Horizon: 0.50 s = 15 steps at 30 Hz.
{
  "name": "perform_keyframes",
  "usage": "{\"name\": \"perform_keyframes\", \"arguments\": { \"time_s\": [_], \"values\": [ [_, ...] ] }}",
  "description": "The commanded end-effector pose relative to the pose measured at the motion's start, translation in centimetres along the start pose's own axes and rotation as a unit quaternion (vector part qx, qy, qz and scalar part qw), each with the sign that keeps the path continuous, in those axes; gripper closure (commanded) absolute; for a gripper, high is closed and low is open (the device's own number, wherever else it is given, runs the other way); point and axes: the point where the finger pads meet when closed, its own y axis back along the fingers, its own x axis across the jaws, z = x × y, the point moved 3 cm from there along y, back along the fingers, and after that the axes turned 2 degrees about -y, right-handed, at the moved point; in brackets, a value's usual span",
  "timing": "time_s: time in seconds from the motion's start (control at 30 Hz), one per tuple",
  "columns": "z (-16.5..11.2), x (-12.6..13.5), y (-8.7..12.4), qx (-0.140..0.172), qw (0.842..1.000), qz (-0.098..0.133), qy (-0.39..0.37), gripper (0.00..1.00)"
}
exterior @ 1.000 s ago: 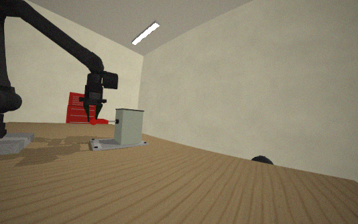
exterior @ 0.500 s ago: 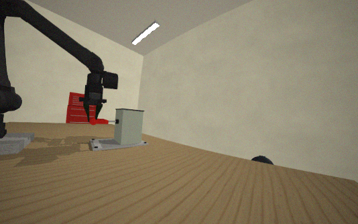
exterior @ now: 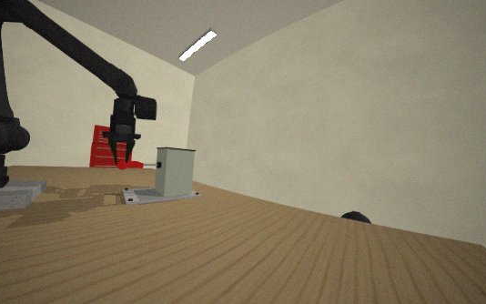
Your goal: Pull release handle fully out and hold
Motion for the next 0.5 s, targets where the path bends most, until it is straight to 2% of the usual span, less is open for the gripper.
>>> {"name": "perform_keyframes", "arguments": {
  "time_s": [0.0,0.27,0.37,0.47],
  "values": [
    [0.6,-4.2,-0.1,0.001,0.999,-0.038,-0.01,1.0],
    [0.6,-4.6,-0.1,0.001,0.999,-0.038,-0.01,1.0],
    [0.6,-5.7,0.0,0.002,0.999,-0.049,-0.01,1.0],
    [0.6,-5.7,0.0,0.002,0.999,-0.049,-0.01,1.0]
  ]
}}
